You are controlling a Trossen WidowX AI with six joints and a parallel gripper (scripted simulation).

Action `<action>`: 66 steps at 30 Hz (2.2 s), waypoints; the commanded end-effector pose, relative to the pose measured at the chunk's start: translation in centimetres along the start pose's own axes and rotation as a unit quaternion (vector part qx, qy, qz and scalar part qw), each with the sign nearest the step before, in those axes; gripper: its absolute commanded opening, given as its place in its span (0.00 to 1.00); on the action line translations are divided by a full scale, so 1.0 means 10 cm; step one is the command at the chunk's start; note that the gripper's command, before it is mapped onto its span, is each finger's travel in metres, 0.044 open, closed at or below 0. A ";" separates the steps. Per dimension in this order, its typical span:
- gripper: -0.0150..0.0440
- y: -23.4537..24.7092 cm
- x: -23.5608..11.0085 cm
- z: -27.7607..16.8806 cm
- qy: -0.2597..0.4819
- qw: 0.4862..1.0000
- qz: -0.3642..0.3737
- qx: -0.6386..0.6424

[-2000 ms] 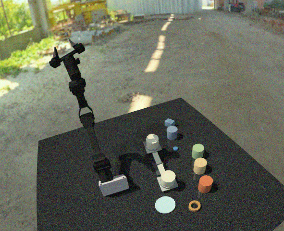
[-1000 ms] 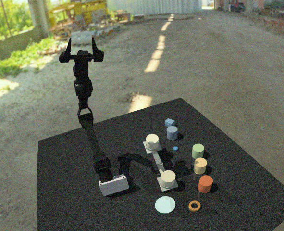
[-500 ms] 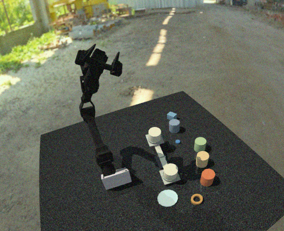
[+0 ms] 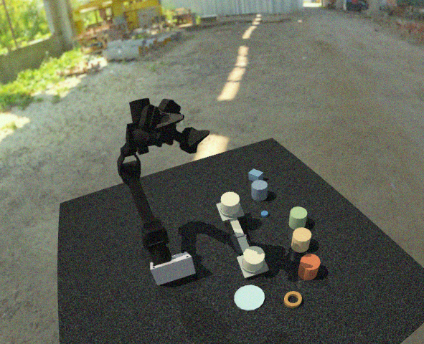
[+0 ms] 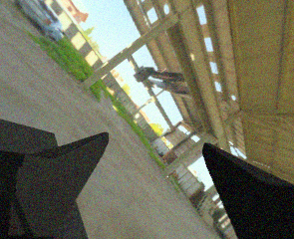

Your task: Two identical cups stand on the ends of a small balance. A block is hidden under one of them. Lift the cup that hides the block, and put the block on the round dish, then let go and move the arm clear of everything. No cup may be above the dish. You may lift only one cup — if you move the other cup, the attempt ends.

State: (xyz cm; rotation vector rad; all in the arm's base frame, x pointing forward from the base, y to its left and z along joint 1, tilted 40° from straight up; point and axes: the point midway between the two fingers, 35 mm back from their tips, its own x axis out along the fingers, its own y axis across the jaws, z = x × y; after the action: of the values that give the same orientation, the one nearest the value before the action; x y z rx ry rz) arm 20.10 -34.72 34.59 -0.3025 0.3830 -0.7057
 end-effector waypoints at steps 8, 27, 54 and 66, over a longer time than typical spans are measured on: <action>1.00 0.73 -0.01 -0.53 0.088 0.984 0.153 0.034; 1.00 1.93 -0.62 -1.13 0.217 0.877 0.405 0.141; 1.00 2.56 -1.04 -1.25 0.262 0.755 0.589 0.124; 1.00 2.72 -0.67 -1.41 0.209 0.719 0.661 -0.043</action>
State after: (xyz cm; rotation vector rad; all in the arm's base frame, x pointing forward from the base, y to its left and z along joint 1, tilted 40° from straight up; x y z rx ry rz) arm 24.06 -12.19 13.62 0.1781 0.9170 0.6438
